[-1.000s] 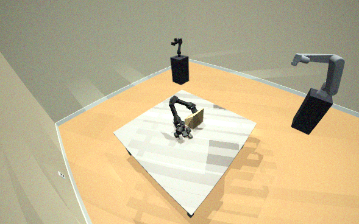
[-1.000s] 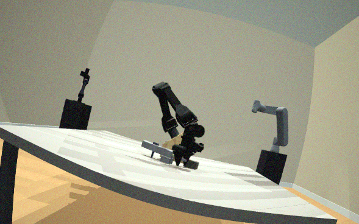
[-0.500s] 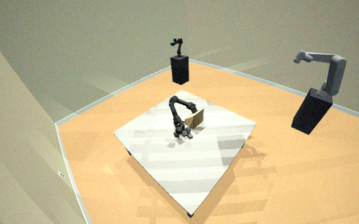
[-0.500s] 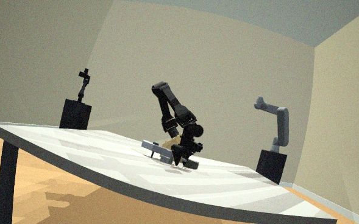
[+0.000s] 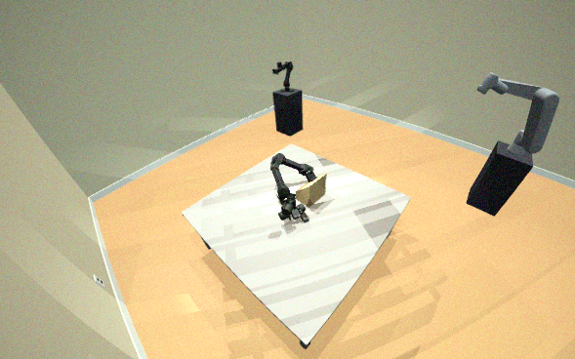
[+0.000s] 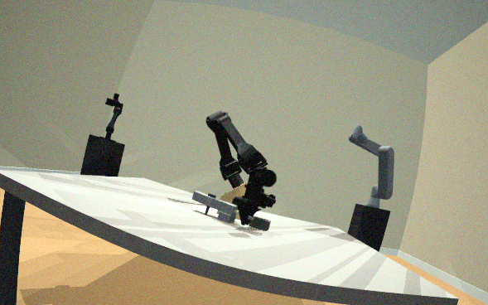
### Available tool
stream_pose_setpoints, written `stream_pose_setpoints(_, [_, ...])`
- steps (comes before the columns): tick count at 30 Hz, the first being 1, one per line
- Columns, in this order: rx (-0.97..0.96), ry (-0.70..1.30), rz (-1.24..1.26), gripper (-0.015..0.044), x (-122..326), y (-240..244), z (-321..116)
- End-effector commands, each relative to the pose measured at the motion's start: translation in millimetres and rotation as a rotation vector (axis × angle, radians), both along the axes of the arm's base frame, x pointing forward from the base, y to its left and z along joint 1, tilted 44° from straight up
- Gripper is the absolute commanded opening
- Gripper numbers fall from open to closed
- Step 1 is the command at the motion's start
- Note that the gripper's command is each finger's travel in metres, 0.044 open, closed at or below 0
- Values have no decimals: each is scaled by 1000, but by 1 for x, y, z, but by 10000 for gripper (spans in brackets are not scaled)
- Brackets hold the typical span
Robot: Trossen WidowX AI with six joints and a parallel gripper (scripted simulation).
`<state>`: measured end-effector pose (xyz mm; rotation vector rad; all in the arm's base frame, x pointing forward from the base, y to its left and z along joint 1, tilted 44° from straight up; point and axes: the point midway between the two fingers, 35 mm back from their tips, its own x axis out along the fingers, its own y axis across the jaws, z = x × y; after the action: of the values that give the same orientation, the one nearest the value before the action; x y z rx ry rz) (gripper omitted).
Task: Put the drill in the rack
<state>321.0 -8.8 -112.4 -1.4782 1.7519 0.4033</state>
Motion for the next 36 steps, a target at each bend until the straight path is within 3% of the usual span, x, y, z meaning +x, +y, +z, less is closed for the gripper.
stream_pose_setpoints(1, [0,0,0,46,0,0,0])
stream_pose_setpoints(5, [0,0,0,0,0,0,0])
stream_pose_setpoints(36, [-3,6,3,0,2,10,-6])
